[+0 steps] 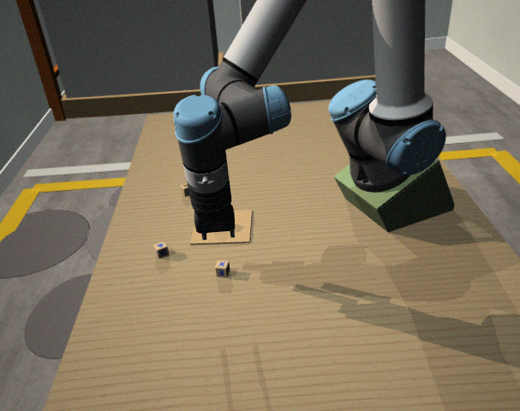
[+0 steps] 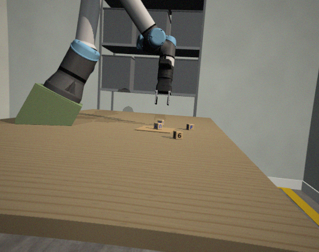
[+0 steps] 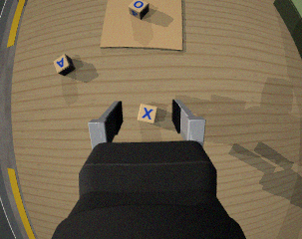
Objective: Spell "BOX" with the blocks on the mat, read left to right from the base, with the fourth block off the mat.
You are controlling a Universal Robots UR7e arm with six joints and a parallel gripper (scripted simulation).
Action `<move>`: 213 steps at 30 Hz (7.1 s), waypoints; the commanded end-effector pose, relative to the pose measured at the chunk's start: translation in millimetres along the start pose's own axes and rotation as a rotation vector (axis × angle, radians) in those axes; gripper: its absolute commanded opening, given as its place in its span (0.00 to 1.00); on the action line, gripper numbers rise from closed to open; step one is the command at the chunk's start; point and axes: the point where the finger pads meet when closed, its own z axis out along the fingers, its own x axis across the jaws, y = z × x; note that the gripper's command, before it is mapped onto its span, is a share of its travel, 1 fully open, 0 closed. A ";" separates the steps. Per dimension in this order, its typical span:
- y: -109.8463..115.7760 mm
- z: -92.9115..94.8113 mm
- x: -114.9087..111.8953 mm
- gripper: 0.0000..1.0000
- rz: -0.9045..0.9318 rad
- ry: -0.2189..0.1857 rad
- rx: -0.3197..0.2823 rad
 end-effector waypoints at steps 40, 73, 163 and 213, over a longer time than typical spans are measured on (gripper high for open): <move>-83.6 23.7 -140.6 1.00 0.000 -0.001 0.000; -84.4 23.9 -141.6 1.00 0.000 -0.001 0.000; -174.4 47.0 -11.1 1.00 0.001 -0.002 0.000; -346.0 100.9 -100.6 1.00 0.000 -0.002 0.000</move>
